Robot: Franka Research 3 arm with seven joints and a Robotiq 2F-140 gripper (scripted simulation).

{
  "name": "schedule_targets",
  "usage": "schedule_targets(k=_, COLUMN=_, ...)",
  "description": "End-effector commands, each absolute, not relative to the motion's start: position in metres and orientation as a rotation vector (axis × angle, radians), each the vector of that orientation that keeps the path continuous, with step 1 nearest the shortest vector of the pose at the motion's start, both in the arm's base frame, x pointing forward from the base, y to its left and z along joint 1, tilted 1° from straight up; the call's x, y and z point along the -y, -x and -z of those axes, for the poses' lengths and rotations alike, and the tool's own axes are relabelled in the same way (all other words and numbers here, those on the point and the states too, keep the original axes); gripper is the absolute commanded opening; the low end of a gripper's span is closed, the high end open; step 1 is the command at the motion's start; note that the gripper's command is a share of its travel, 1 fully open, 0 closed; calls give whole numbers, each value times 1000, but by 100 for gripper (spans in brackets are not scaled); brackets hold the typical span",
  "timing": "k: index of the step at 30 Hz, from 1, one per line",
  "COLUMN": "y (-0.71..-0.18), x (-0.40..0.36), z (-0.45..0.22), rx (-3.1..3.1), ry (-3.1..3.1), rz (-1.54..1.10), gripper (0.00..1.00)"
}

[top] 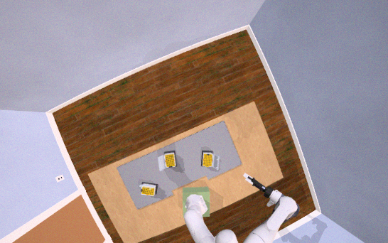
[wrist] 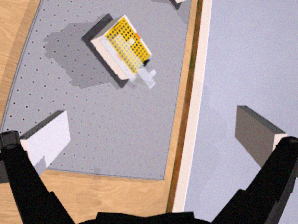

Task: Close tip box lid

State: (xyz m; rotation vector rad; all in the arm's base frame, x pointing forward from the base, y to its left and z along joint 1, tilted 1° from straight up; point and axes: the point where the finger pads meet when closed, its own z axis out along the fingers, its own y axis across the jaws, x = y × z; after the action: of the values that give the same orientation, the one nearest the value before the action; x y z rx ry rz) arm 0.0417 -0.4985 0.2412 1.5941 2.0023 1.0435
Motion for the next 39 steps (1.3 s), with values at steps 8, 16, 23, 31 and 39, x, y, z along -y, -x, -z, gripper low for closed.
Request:
schedule_targets(k=8, y=-42, x=499, z=-241, rx=-2002, ry=-1594, rz=-1043, gripper=100)
schedule_targets(k=16, y=-42, x=499, z=-241, rx=-2002, ry=-1594, rz=-1043, gripper=100)
schedule_targets(k=23, y=-70, x=494, z=-250, rx=-2157, ry=-1465, rz=-1029, gripper=100)
schedule_targets(k=31, y=-107, x=485, z=-262, rx=-2294, ry=-1339, rz=-1007, gripper=100)
schedule_targets(k=39, y=-135, x=477, z=-271, rx=-2308, ry=-1326, rz=-1004, gripper=100)
